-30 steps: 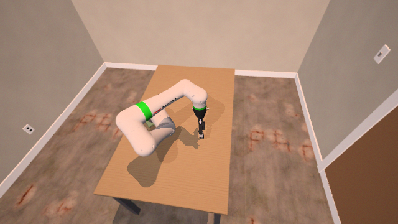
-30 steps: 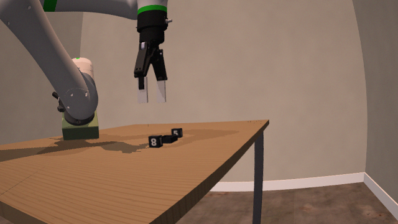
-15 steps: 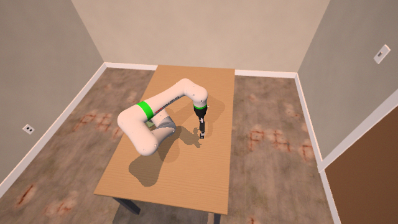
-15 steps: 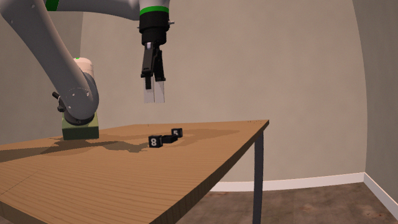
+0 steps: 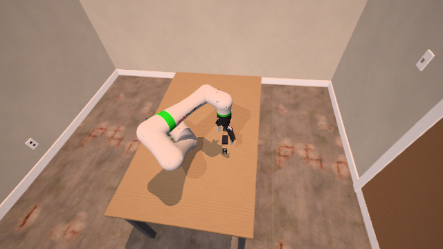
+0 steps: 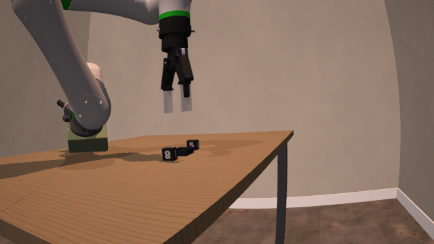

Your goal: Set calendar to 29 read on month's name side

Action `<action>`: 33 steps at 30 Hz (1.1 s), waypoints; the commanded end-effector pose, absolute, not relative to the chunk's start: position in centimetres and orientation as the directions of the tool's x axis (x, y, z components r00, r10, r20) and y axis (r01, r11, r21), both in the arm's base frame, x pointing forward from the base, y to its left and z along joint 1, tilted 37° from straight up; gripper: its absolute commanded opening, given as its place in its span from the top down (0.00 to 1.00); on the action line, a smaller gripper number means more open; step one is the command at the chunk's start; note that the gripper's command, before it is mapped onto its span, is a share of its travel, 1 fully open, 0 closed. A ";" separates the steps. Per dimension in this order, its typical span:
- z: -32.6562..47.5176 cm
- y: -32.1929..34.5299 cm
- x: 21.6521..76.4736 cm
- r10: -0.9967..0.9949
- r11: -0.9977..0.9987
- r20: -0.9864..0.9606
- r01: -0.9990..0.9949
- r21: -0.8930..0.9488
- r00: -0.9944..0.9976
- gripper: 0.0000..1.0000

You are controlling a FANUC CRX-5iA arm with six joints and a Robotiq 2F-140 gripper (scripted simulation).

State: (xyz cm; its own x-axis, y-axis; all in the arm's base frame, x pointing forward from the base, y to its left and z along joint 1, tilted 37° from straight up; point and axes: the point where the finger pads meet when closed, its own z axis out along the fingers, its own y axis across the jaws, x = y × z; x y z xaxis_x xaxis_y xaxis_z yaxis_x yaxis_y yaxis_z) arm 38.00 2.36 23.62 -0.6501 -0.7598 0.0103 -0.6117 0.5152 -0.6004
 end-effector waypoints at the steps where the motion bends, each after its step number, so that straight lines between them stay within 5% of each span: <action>1: 23.1 3.4 38.1 -0.832 0.393 0.104 -0.711 -0.584 -0.545 0.00; 17: 21.5 6.4 38.1 -0.920 -0.029 0.357 -0.882 -0.471 -0.160 0.00; 33: 19.4 9.8 37.8 -0.768 -0.508 0.551 -0.835 -0.213 0.327 0.00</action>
State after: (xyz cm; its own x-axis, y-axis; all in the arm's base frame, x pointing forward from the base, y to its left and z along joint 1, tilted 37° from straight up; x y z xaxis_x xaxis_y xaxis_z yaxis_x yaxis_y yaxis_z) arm 37.85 9.41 19.67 0.2654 -0.7987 0.5401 -0.8531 -0.4556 -0.2545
